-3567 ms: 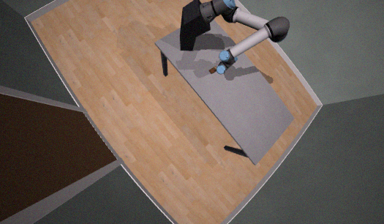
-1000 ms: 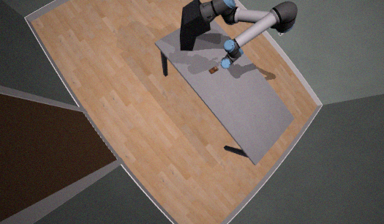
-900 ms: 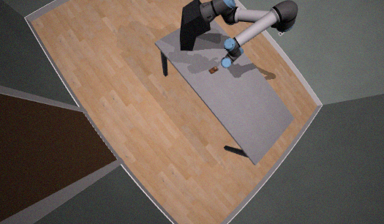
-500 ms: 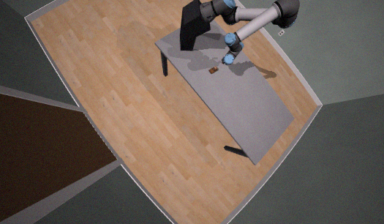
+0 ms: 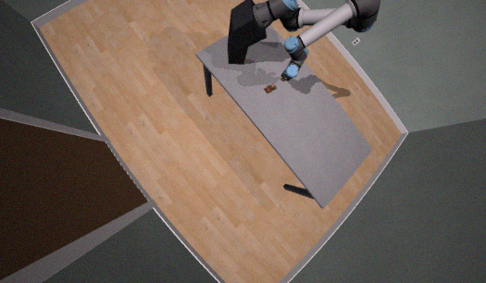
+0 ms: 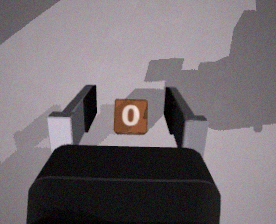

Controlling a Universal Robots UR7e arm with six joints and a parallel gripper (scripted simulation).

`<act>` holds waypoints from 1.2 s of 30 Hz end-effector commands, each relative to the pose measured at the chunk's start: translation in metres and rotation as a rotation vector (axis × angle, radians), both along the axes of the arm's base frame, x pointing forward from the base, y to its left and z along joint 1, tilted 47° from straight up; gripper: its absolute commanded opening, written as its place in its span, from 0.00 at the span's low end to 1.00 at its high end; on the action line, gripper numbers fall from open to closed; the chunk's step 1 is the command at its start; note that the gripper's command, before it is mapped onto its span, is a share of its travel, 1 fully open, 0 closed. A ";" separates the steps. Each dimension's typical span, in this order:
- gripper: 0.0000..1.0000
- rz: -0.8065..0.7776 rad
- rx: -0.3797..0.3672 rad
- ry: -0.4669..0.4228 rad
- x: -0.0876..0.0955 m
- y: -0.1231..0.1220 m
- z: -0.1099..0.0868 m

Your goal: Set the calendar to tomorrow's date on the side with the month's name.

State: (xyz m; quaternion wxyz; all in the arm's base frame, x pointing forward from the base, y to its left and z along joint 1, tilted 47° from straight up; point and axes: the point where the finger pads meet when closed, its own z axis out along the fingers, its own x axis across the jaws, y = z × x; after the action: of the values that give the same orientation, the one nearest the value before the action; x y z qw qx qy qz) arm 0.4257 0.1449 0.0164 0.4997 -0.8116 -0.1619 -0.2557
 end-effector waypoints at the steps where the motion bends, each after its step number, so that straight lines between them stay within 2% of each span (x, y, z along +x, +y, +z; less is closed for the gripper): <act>1: 1.00 -0.005 -0.005 0.000 0.000 0.000 0.000; 16: 1.00 -0.016 -0.032 0.002 0.000 0.000 -0.001; 36: 1.00 -0.102 -0.164 0.004 -0.001 0.002 -0.002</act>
State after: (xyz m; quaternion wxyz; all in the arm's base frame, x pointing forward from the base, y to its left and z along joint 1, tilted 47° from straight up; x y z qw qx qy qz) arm 0.4241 0.1464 0.0140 0.4376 -0.8478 -0.1474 -0.2608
